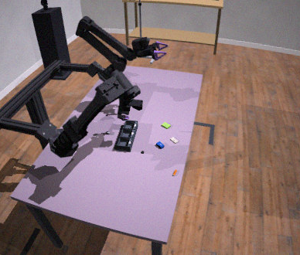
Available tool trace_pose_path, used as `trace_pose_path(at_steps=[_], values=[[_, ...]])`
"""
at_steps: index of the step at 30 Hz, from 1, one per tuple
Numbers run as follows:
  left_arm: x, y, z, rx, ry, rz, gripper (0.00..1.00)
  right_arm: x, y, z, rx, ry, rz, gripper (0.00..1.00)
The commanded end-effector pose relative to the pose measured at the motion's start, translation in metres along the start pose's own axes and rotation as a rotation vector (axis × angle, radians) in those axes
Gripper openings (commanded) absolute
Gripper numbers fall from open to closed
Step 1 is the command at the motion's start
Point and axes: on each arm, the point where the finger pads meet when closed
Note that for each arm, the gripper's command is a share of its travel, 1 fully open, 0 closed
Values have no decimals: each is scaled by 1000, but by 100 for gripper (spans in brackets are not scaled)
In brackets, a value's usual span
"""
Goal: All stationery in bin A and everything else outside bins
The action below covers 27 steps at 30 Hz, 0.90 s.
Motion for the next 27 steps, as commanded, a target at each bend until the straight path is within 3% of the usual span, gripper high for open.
trace_pose_path(at_steps=[1,2,4,7,9,11,12,15,16,18,20,27], values=[[3,11,3,-34,8,7,100,13,-7,-23,0,-44,115,100],[3,11,3,-34,8,7,100,-4,-26,-20,20,-70,102,100],[3,11,3,-34,8,7,100,-15,-37,-27,9,-149,127,100],[3,11,3,-34,8,7,100,-6,-30,-31,-17,-176,150,100],[3,11,3,-34,8,7,100,-31,-51,-38,-13,-225,148,100],[3,11,3,-34,8,7,100,-42,-59,-47,-46,-295,163,100],[3,11,3,-34,8,7,100,-44,-60,-48,-46,-296,163,100],[3,11,3,-34,8,7,100,-46,-57,-67,-134,-369,197,100],[3,11,3,-34,8,7,100,-67,-72,-69,-140,-418,180,100],[3,11,3,-34,8,7,100,-70,-73,-72,-140,-418,180,100],[3,11,3,-34,8,7,100,-54,-60,-76,-153,-387,201,100],[3,11,3,-34,8,7,100,-68,-57,-69,-142,-421,217,100]])
Point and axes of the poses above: on each arm, the point where the finger pads meet when closed, its own z axis out along the fingers, its own x axis across the jaws, y = z × x, and after that the axes turned 3 degrees about -z, right-handed
